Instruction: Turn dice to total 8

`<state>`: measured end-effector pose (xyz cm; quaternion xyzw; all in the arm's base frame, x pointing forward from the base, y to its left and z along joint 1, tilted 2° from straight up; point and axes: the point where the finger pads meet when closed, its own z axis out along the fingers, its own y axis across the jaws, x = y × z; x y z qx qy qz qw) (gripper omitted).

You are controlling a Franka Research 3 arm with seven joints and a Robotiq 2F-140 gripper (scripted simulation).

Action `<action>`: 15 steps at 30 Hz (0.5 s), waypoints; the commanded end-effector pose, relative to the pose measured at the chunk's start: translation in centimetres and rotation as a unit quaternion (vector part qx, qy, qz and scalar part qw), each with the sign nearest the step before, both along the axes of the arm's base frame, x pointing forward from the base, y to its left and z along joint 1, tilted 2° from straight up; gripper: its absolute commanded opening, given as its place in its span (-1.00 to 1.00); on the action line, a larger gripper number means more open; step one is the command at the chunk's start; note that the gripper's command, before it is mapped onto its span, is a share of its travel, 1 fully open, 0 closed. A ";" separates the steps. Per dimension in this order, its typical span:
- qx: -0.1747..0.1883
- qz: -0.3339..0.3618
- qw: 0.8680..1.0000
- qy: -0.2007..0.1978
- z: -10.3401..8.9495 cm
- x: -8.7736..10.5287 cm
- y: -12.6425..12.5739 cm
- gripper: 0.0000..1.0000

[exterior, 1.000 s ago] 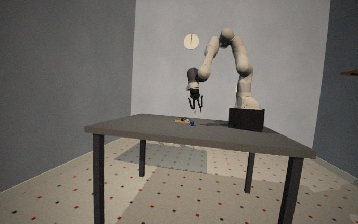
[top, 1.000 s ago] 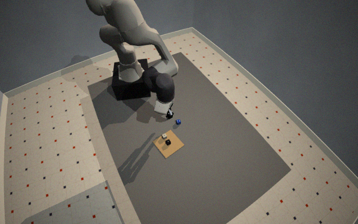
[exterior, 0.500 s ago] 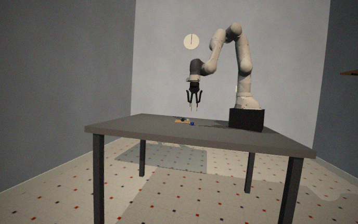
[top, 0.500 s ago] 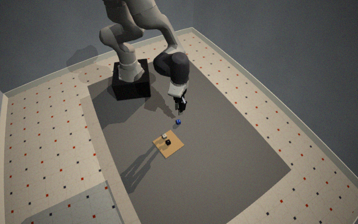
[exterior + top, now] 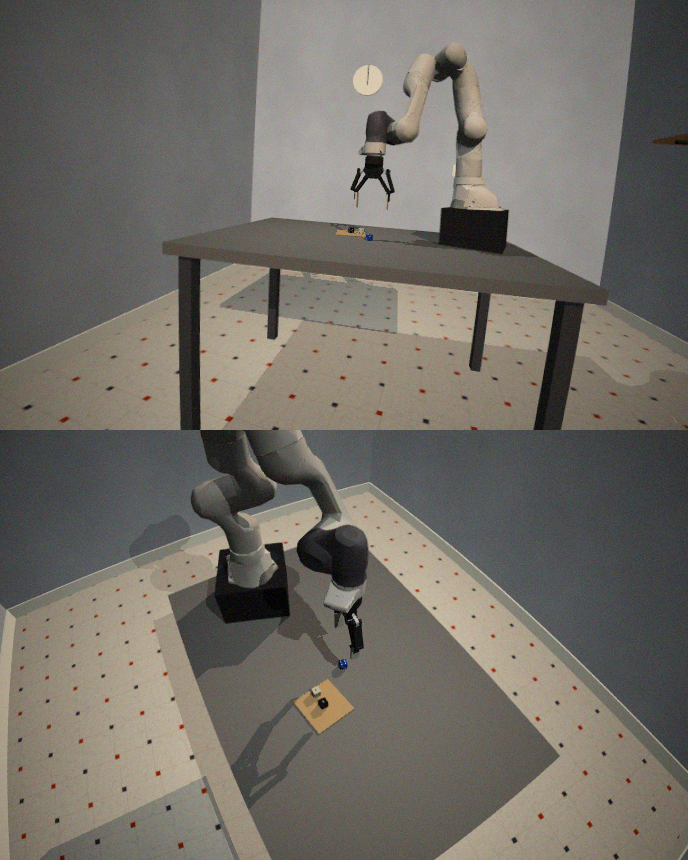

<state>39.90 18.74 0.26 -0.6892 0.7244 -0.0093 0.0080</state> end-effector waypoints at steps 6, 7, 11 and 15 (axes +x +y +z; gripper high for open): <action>-0.008 0.095 0.995 -0.005 -0.5 0.2 -0.3 1.00; -0.008 0.097 0.995 -0.005 -0.5 0.2 -0.3 1.00; -0.011 0.162 0.987 -0.004 -0.8 0.2 -0.4 1.00; -0.012 0.200 0.980 -0.004 -0.9 0.2 -0.5 1.00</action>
